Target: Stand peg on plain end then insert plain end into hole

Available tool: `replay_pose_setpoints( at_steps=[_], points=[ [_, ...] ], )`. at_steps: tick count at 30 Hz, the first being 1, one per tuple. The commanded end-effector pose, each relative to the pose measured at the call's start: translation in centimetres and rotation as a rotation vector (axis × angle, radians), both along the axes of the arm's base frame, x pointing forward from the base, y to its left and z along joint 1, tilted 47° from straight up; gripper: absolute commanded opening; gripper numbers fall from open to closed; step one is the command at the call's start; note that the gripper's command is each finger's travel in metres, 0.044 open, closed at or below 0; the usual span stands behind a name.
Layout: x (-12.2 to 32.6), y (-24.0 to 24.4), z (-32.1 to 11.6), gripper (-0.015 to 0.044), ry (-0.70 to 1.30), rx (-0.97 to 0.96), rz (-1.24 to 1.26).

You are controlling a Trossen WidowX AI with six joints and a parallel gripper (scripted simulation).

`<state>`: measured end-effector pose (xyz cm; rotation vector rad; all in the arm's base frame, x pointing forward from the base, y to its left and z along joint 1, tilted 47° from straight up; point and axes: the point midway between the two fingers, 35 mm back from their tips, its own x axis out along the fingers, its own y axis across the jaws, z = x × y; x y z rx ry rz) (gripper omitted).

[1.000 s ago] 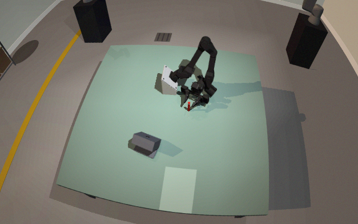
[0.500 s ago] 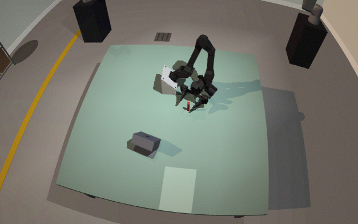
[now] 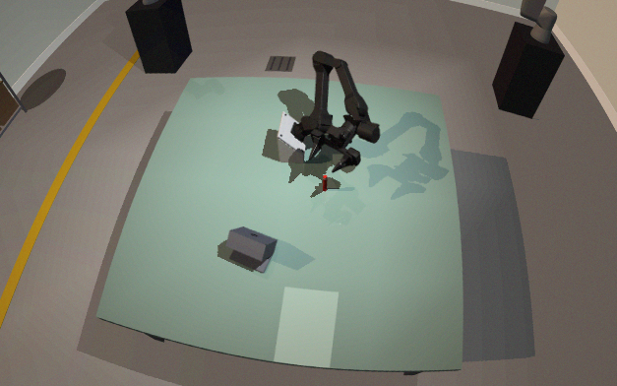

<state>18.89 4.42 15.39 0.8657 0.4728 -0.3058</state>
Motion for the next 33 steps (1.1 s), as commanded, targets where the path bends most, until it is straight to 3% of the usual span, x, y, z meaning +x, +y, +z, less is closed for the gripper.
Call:
replay_pose_setpoints(
  at_steps=[1,10,22,33],
  points=[
    [-0.5,-1.8,2.0,0.0440,-0.060,-0.017,0.027],
    [-1.5,-3.6,4.1,0.0440,-0.133,-0.077,0.056],
    [-1.2,-2.3,1.1,0.0440,0.182,-0.218,0.256],
    [-1.7,-1.1,-1.3,0.0440,0.476,-0.227,0.473]
  ],
)
